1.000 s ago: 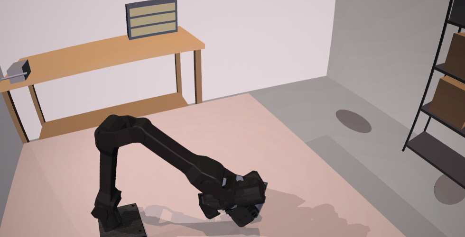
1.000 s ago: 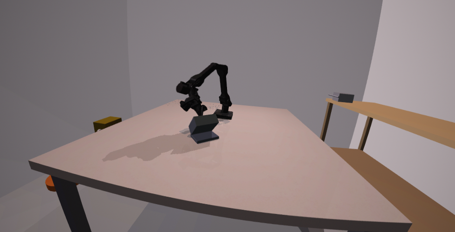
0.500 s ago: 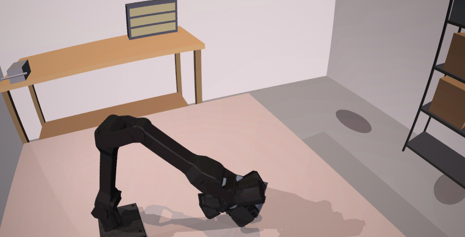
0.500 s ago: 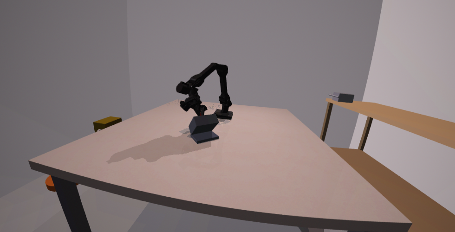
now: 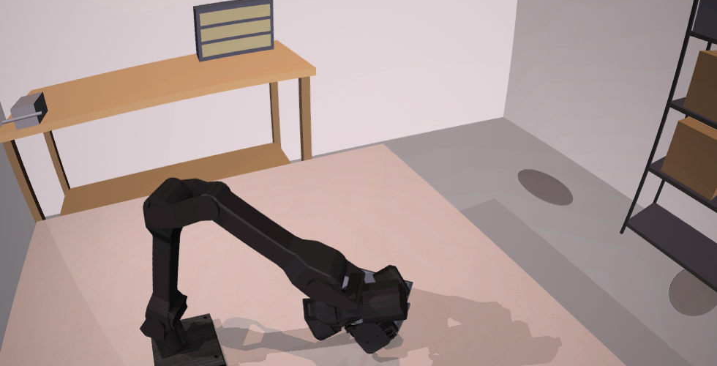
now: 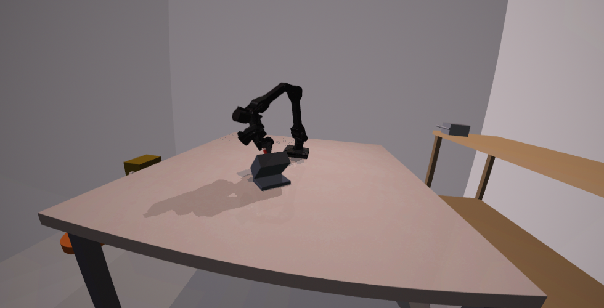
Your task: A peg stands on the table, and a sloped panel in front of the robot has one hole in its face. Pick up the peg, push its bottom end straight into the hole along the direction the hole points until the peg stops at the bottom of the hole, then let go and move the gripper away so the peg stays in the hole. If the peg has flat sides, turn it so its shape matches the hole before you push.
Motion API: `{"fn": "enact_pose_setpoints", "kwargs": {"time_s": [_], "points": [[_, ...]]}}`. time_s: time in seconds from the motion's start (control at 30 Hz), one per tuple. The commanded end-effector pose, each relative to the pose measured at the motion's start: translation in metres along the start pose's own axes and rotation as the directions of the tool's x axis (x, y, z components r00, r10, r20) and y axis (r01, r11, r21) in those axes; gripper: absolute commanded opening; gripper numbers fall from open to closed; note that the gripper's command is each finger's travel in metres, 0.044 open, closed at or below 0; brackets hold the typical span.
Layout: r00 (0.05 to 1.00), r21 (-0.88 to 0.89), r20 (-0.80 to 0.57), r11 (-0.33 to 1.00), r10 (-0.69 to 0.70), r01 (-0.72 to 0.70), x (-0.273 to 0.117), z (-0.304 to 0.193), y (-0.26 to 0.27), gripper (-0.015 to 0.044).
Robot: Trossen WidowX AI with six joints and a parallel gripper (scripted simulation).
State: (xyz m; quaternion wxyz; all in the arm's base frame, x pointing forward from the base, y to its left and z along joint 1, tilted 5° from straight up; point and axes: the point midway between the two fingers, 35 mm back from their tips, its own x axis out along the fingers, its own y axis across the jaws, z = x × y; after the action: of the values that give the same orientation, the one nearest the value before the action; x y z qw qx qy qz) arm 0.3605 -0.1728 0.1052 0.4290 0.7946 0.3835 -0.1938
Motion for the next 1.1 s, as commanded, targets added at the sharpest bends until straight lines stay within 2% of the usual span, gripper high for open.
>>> {"fn": "enact_pose_setpoints", "kwargs": {"time_s": [0.0,1.07], "points": [[1.0,-0.007,0.0,1.0,0.005,-0.005,-0.009,0.0,0.002,0.044],[1.0,-0.002,0.003,1.0,0.002,-0.002,-0.07,0.005,0.0,0.044]]}}
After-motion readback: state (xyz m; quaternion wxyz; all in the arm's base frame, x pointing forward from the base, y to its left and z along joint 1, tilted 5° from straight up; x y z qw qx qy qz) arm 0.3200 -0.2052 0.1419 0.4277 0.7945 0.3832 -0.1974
